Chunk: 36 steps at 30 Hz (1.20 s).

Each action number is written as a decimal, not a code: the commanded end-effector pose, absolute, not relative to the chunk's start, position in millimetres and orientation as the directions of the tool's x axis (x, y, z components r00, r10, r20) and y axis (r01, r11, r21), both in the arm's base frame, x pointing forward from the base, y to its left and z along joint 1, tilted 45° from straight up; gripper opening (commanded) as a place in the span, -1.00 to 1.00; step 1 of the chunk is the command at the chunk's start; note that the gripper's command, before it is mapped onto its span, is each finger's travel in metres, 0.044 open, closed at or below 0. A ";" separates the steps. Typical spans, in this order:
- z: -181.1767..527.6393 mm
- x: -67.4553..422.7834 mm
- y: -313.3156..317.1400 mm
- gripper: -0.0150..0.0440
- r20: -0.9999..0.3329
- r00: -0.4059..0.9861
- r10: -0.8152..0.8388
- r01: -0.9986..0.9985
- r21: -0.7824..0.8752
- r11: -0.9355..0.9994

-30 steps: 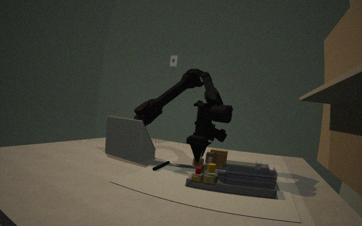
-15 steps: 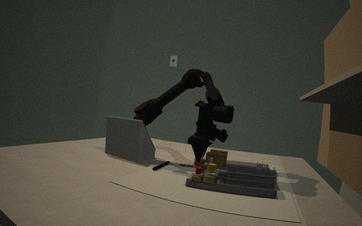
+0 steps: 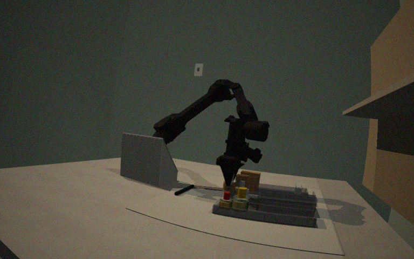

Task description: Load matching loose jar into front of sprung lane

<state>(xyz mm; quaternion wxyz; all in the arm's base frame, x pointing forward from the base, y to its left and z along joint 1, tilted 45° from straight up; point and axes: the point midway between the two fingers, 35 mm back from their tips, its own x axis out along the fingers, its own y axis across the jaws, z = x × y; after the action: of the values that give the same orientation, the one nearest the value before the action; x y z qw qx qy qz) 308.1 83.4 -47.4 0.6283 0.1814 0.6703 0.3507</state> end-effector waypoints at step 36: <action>-40.2 330.9 86.2 -0.49 -0.712 -0.120 0.692 -0.212 0.699 0.683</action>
<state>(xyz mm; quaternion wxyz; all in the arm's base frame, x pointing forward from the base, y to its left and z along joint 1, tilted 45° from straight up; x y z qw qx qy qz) 318.5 85.2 -45.0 0.6265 0.1813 0.6722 0.3503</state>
